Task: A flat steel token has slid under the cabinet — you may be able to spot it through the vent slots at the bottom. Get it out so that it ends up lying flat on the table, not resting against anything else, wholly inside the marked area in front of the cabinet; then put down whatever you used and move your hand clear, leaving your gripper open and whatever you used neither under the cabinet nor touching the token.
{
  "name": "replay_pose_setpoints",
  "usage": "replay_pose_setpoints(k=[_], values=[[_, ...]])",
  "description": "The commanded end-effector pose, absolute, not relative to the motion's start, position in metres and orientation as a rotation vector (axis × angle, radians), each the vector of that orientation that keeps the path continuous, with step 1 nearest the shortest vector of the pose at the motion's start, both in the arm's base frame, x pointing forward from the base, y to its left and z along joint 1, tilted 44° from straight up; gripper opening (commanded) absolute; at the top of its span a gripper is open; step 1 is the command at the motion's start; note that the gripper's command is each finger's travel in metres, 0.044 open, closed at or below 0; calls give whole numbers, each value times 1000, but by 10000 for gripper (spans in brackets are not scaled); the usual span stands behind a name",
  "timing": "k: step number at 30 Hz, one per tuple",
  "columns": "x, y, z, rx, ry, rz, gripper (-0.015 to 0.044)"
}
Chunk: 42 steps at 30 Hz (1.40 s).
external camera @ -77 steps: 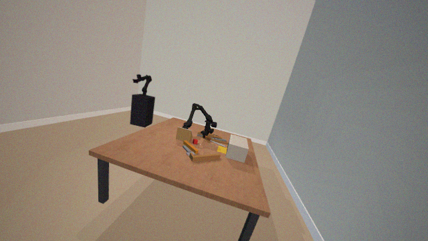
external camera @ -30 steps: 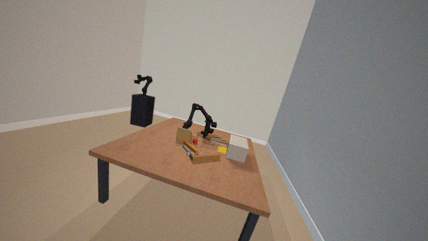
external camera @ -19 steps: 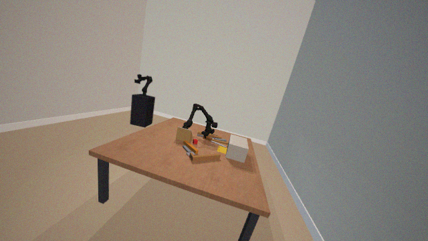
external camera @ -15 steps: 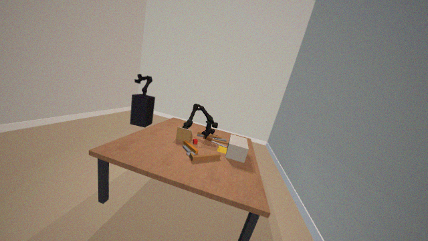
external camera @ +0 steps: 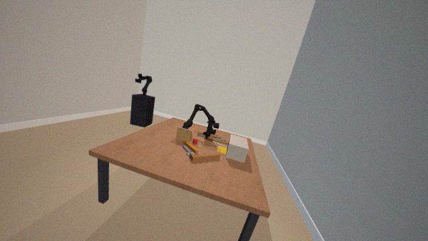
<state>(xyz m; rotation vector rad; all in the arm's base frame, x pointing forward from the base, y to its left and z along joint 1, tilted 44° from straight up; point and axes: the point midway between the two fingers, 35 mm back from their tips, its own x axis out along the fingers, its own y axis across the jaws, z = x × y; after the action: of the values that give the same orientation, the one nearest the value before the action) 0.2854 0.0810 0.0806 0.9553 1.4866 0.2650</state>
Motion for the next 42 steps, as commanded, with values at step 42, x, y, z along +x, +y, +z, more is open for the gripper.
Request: replay_pose_setpoints(k=[42], values=[[337,63,73,953,1482,273,0]])
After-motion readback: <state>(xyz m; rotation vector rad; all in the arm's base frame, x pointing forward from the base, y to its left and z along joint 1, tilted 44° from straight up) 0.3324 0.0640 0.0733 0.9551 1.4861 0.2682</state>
